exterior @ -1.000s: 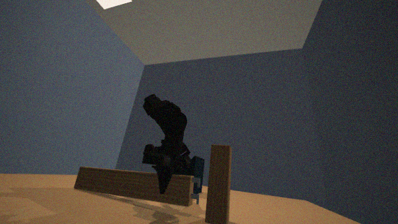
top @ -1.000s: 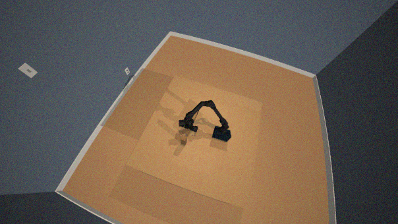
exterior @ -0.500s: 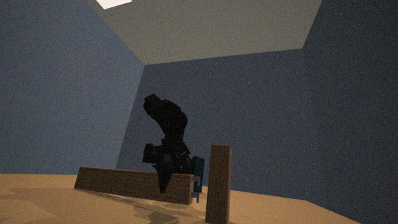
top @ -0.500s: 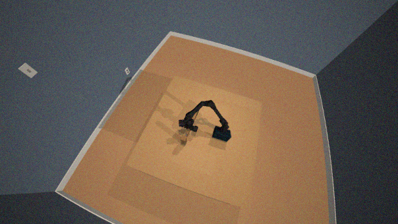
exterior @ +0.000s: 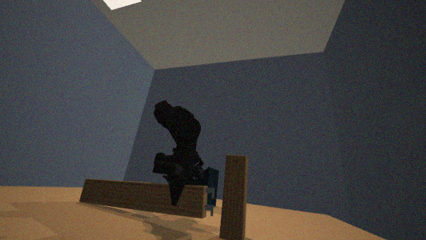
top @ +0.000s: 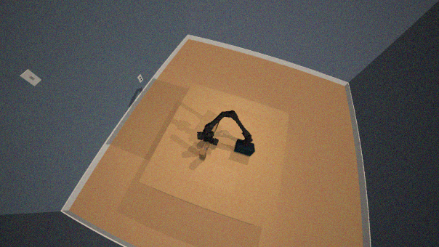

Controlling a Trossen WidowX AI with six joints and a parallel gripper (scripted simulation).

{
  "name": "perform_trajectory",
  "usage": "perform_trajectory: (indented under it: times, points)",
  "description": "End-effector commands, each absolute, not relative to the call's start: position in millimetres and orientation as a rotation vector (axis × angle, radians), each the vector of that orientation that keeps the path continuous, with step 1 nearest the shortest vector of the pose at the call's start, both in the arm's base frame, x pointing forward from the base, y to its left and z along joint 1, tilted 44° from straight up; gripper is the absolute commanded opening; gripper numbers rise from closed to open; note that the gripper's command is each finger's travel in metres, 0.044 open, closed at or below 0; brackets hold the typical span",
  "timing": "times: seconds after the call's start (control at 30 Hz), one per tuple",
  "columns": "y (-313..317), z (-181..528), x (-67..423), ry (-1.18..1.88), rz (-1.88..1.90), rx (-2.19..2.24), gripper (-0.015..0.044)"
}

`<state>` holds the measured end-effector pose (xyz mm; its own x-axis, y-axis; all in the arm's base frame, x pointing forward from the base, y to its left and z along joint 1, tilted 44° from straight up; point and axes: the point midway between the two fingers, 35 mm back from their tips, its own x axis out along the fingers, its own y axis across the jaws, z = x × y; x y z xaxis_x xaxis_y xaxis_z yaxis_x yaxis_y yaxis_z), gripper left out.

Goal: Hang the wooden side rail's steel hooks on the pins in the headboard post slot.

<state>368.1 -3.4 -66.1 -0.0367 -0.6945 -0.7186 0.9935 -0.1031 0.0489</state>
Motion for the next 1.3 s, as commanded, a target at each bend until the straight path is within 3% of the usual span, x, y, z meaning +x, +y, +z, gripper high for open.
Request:
perform_trajectory:
  times: [0.0,1.27]
  points:
    - [2.1,-61.2,370.6,0.555,-1.540,0.709,0.0000]
    - [4.3,-61.7,372.6,0.555,-1.540,0.709,0.0000]
